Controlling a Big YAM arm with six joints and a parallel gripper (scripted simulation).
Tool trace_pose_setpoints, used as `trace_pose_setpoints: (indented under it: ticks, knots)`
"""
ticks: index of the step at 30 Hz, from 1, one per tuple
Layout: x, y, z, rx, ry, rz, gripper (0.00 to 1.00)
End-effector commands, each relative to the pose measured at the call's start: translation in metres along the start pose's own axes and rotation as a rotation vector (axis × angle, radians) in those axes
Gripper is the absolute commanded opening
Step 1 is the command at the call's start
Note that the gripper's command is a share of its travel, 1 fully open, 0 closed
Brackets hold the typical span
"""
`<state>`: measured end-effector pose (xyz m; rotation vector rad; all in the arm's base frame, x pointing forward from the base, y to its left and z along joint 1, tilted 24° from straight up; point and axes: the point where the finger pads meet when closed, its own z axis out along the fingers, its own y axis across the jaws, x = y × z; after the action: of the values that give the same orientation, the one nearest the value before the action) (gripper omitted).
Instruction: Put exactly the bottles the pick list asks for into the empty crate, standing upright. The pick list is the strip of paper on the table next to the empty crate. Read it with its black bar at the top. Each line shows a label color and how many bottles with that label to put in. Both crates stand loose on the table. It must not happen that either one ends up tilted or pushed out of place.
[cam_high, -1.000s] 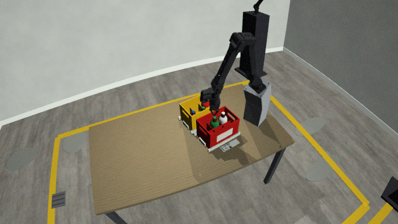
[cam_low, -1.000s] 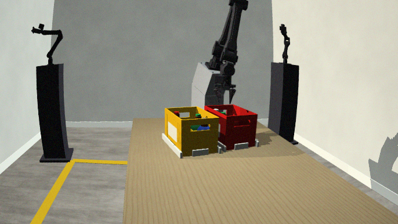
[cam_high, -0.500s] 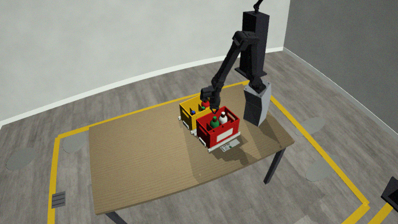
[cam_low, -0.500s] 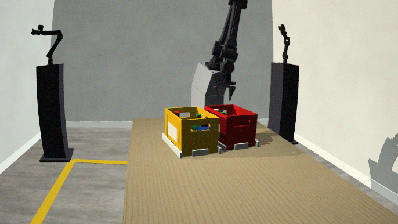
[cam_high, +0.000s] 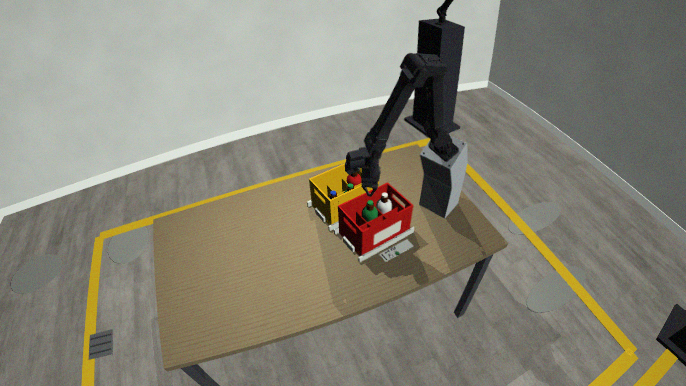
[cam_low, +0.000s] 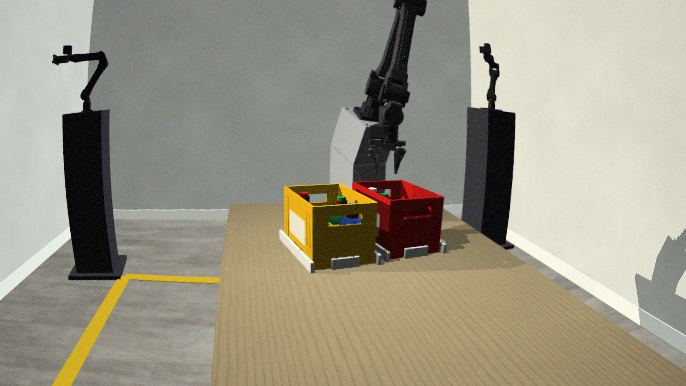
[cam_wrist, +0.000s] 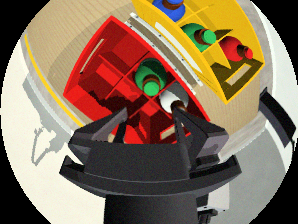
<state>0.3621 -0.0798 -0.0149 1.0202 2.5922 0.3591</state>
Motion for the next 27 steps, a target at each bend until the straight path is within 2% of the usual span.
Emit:
trace_pose_setpoints:
  ticks: [1, 20, 21, 27]
  knots:
    - [-0.002, -0.008, 0.003, 0.001, -0.003, 0.013, 0.61]
    - [0.0, -0.01, 0.004, 0.002, 0.0, 0.012, 0.61]
    - [-0.017, -0.007, 0.001, -0.001, -0.007, 0.006, 0.61]
    - [-0.039, -0.028, 0.001, 0.0, -0.004, 0.007, 0.61]
